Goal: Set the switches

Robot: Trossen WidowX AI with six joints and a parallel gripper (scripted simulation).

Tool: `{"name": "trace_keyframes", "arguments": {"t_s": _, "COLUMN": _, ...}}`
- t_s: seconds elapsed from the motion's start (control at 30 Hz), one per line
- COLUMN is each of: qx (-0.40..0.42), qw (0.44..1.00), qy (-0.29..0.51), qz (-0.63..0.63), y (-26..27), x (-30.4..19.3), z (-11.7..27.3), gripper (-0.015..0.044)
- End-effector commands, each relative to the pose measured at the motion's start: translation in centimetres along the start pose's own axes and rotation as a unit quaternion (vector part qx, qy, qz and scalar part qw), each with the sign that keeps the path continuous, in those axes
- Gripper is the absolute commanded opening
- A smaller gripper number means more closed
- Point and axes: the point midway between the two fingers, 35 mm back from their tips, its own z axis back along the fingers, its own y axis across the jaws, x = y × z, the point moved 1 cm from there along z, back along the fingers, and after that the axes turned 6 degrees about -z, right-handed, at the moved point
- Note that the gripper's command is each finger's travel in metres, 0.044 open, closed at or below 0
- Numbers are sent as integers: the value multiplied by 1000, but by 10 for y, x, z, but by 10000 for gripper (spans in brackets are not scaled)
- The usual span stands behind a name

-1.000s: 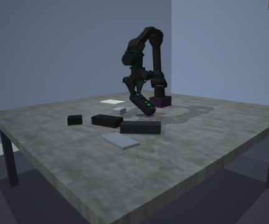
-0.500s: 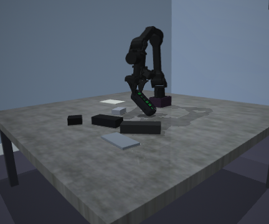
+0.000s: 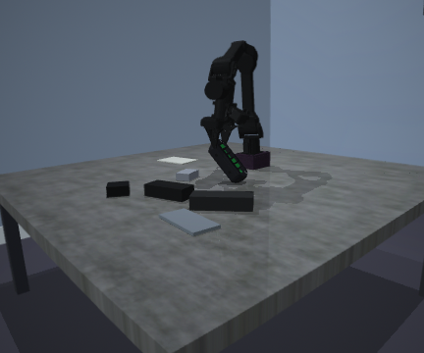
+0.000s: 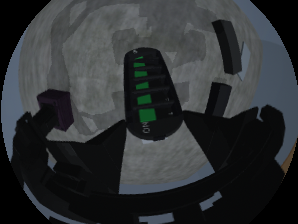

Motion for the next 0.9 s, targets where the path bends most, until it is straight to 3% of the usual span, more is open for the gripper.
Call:
{"name": "trace_keyframes", "arguments": {"t_s": 0.0, "qx": 1, "qw": 1000, "qy": -3, "qz": 3, "y": 1, "x": 8, "z": 1, "gripper": 336}}
{"name": "trace_keyframes", "arguments": {"t_s": 0.87, "qx": -2, "qw": 1000, "qy": 25, "qz": 3, "y": 3, "x": 30, "z": 10, "gripper": 337}}
